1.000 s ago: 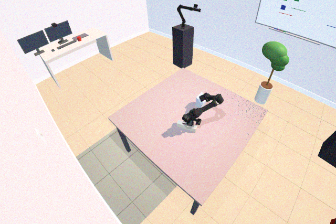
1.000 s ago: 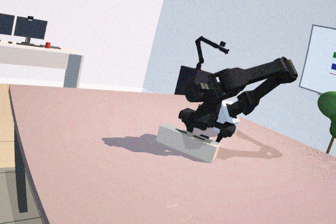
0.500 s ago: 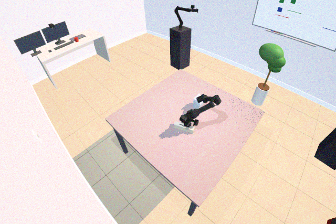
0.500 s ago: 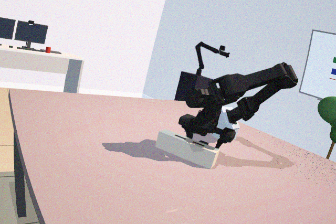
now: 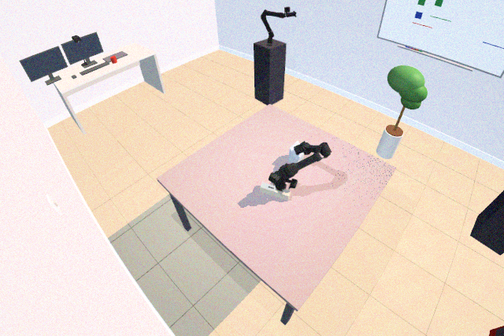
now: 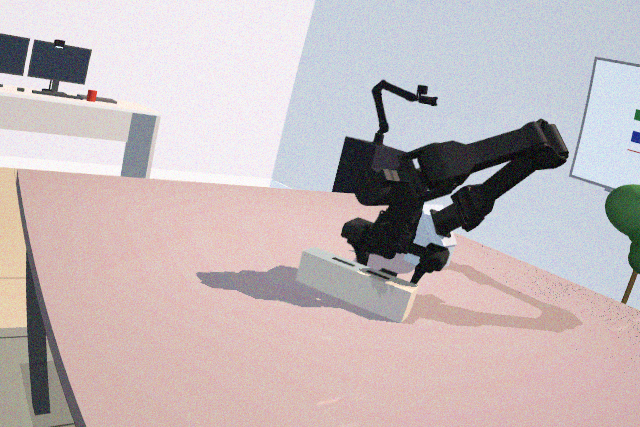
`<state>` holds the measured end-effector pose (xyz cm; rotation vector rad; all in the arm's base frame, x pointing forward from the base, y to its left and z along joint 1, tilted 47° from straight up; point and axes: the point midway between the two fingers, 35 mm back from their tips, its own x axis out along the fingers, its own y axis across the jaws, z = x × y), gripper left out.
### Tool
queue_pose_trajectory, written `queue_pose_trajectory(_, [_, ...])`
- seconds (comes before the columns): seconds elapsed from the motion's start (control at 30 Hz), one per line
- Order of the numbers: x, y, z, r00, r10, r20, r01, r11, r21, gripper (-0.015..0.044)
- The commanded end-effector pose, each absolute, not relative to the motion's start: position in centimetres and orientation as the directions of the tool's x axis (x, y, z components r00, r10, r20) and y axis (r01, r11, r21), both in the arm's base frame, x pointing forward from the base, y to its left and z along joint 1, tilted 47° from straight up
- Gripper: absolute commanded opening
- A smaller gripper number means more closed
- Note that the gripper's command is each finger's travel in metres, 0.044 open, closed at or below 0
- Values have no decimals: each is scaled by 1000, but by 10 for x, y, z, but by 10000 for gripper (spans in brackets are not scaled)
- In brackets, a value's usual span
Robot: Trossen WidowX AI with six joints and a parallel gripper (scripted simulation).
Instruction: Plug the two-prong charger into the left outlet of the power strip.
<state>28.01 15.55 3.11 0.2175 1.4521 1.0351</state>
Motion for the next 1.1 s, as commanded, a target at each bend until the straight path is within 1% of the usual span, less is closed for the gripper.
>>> queue_pose_trajectory(0.0, [276,154,30,-206,683,-700,-443,573,690,440])
queue_pose_trajectory(1.07, [243,138,21,-208,683,-701,-442,573,690,440])
